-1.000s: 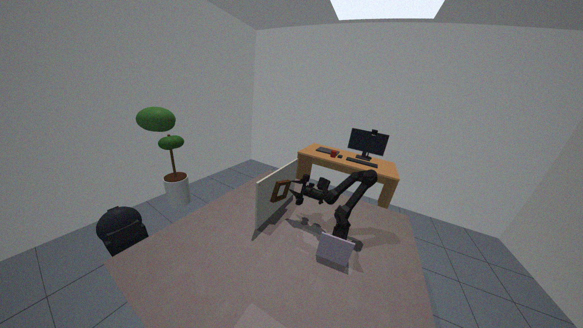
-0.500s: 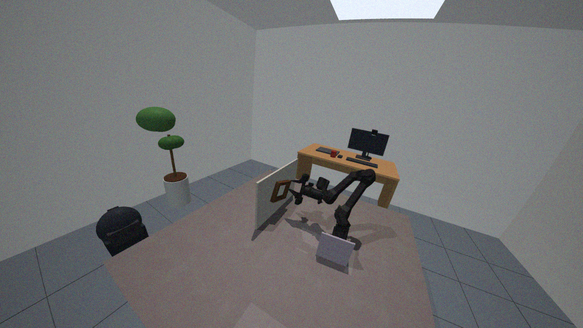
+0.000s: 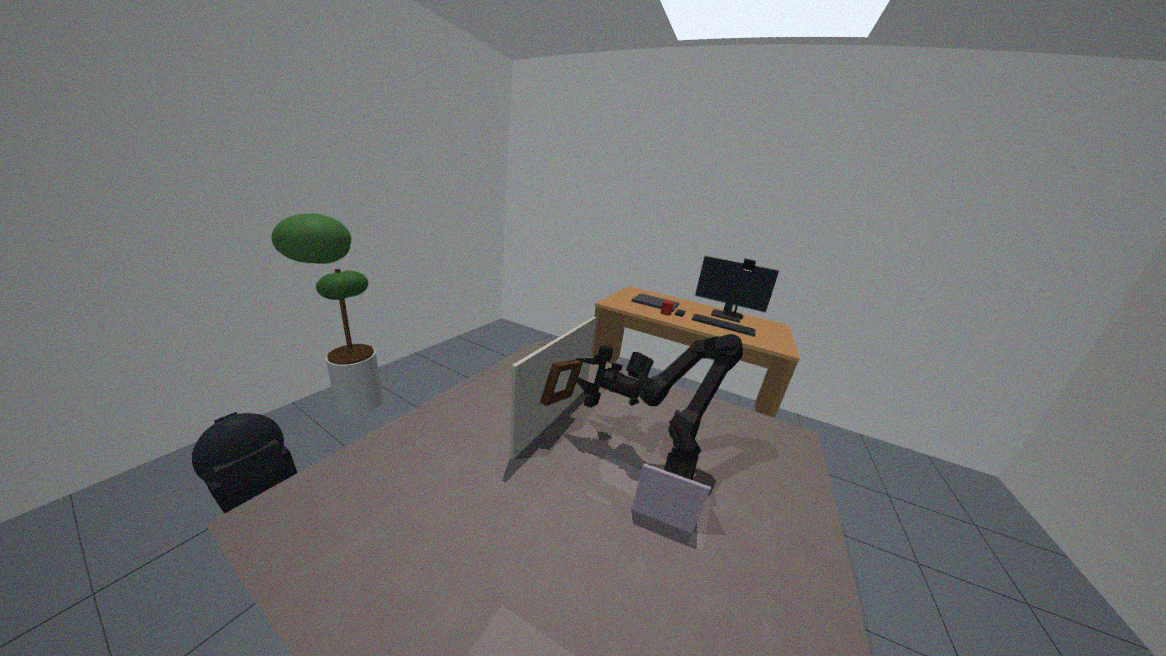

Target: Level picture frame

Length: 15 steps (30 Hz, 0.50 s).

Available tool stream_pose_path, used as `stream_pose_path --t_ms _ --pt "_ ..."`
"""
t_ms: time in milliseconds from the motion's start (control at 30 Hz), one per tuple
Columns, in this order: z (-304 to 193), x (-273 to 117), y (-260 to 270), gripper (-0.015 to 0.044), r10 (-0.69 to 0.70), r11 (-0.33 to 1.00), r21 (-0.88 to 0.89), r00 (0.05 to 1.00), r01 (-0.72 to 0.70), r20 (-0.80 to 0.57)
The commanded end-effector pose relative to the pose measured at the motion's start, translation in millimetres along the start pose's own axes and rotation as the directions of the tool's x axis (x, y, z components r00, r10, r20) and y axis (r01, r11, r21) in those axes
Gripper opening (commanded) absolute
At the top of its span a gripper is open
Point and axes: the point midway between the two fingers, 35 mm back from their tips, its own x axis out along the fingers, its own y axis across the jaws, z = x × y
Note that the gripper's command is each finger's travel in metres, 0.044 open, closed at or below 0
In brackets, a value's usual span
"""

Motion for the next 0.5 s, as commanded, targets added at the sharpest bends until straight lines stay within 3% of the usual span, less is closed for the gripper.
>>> stream_pose_path --t_ms 0,467 --pt "1 8 -1 0.0260 -0.003 1.000 -0.004 1.000 0.003 0.004" --pt "0 22 -2 0.0260 -0.003 1.000 -0.004 1.000 0.003 0.004"
